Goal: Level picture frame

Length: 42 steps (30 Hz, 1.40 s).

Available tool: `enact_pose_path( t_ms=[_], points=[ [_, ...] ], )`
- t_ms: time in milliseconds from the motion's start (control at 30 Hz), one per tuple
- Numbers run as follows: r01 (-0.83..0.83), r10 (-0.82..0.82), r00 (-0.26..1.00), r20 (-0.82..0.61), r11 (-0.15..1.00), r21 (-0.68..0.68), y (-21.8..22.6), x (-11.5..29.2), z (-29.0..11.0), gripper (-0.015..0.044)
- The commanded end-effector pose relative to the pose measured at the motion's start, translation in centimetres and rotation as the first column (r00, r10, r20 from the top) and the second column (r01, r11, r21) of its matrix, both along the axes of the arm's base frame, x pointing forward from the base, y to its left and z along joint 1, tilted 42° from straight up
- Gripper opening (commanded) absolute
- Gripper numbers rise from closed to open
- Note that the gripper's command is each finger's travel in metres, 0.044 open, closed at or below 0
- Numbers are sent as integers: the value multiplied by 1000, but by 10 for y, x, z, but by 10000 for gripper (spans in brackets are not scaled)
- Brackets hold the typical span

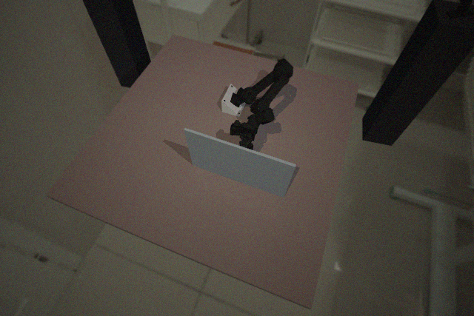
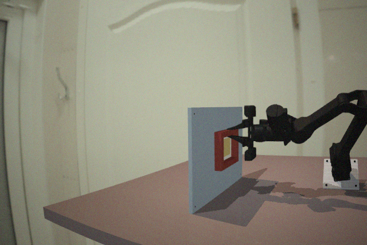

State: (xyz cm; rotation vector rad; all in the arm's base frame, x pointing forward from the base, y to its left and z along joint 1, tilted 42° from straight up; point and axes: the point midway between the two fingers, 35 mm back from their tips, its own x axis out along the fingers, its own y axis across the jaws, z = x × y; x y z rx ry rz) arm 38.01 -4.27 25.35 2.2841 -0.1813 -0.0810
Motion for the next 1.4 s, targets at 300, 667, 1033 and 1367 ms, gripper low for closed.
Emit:
enact_pose_path(
  t_ms=[300,667,1033,1367],
  points=[
    [0,0,1000,1,1000,4,0,0,0,260],
    [1,-10,999,38,970,242,15,-80,3,260],
    [-5,-11,998,54,959,282,9,-104,10,260],
    [3,-14,999,37,954,300,-4,-187,18,260]
  ],
)
